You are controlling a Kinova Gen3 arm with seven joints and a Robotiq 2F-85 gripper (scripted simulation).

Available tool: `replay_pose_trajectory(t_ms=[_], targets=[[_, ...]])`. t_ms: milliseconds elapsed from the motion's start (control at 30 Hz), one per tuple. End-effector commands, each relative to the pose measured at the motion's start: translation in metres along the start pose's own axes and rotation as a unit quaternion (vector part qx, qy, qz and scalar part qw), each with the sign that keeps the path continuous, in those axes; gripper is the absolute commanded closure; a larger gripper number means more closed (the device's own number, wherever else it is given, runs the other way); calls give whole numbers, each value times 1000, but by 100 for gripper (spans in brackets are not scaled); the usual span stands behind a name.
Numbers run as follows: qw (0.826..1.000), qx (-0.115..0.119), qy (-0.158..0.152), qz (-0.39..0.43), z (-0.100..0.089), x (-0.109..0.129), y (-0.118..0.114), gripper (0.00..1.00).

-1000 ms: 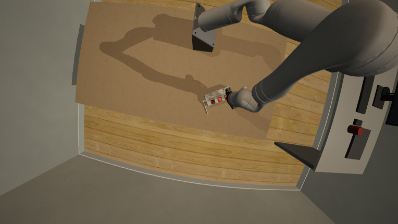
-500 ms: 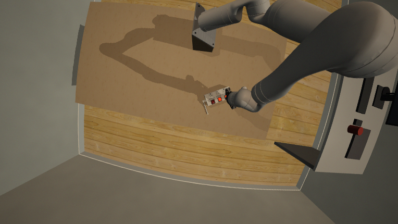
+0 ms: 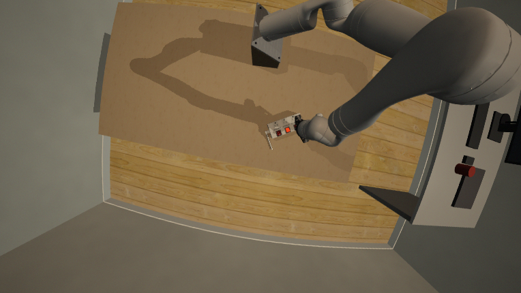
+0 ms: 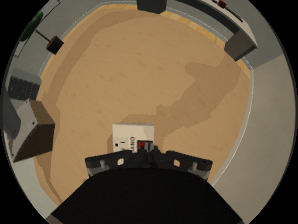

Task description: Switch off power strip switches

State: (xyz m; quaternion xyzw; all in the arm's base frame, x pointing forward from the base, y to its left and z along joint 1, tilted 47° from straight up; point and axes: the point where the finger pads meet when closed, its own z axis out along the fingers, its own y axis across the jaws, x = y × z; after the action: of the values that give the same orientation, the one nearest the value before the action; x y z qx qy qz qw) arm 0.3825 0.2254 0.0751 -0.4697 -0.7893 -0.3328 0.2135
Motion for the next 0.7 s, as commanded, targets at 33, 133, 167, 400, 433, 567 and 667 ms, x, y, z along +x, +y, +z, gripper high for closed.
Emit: replay_pose_trajectory(t_ms=[33,133,167,400,433,567,667], targets=[[1000,1,1,0,1,0,0,100],[1000,1,1,0,1,0,0,100],[1000,1,1,0,1,0,0,100],[1000,1,1,0,1,0,0,100],[1000,1,1,0,1,0,0,100],[1000,1,1,0,0,0,0,100],[1000,1,1,0,-4,0,0,100]])
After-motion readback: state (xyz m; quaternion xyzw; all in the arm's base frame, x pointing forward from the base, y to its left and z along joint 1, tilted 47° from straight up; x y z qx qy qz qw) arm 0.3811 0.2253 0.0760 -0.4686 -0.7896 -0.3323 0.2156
